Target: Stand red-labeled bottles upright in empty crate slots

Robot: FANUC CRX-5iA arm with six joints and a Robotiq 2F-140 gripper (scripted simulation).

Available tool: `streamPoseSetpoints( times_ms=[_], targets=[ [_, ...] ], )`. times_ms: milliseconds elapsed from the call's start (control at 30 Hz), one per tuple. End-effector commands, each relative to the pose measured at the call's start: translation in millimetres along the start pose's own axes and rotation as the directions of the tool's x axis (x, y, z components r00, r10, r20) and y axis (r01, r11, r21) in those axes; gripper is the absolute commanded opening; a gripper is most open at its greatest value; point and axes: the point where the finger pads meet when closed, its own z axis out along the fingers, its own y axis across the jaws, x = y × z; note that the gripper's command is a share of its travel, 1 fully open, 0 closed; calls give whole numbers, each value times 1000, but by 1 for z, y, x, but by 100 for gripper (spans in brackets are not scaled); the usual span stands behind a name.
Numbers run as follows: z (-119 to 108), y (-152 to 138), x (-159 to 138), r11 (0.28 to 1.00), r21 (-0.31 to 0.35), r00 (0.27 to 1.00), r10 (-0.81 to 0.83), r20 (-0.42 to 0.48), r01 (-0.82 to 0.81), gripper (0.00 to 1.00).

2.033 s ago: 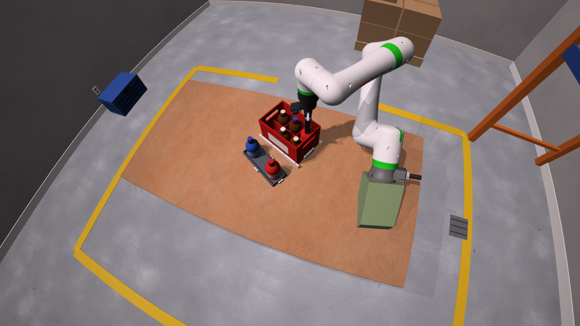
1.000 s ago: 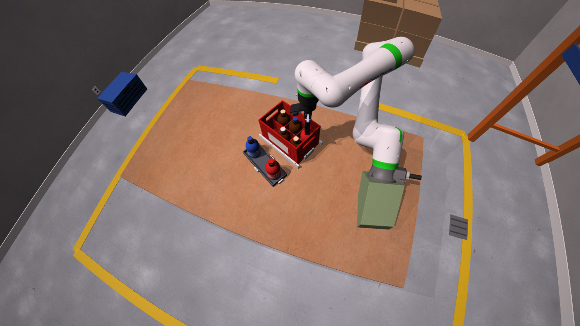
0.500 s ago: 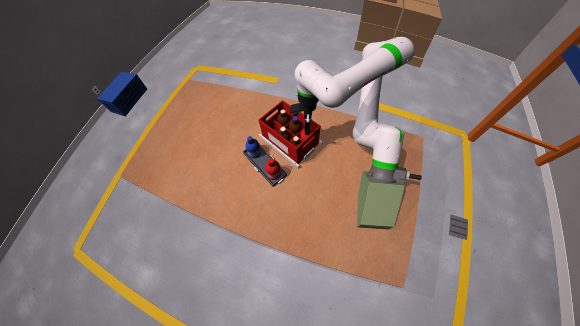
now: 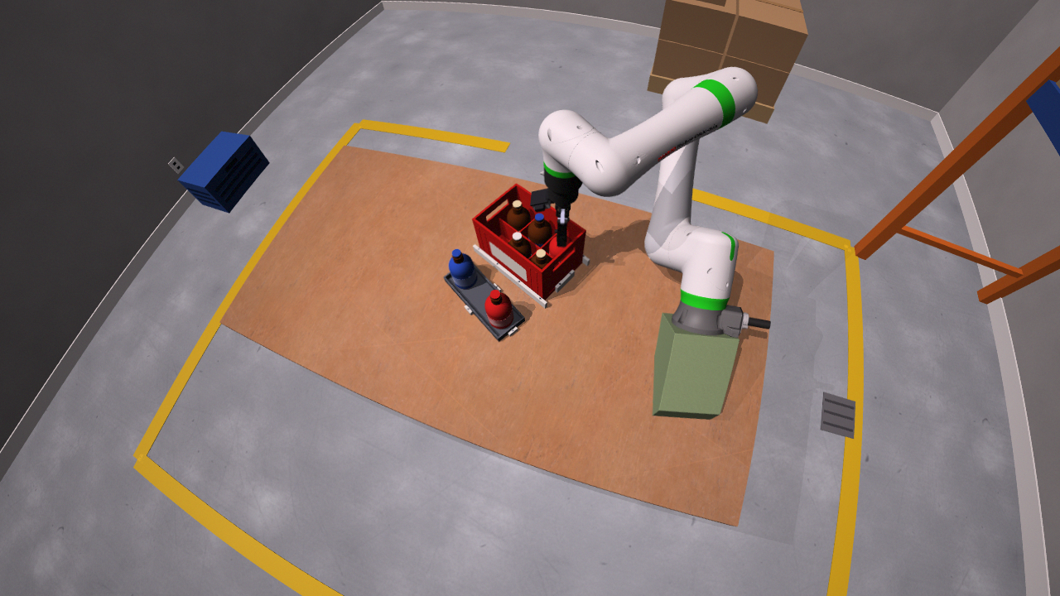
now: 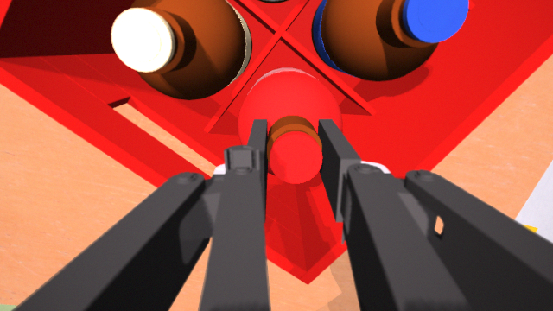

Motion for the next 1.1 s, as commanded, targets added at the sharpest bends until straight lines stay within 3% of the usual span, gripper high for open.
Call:
streamPoseSetpoints(
  times_ms=[0,433,467,1067],
  targets=[
    [-1,0,1,1000,0,1000,0,-2,0,10],
    [-1,0,1,1000,0,1000,0,-2,0,10],
    [-1,0,1,1000,0,1000,0,-2,0,44],
    [-1,0,1,1000,0,1000,0,-2,0,44]
  ],
)
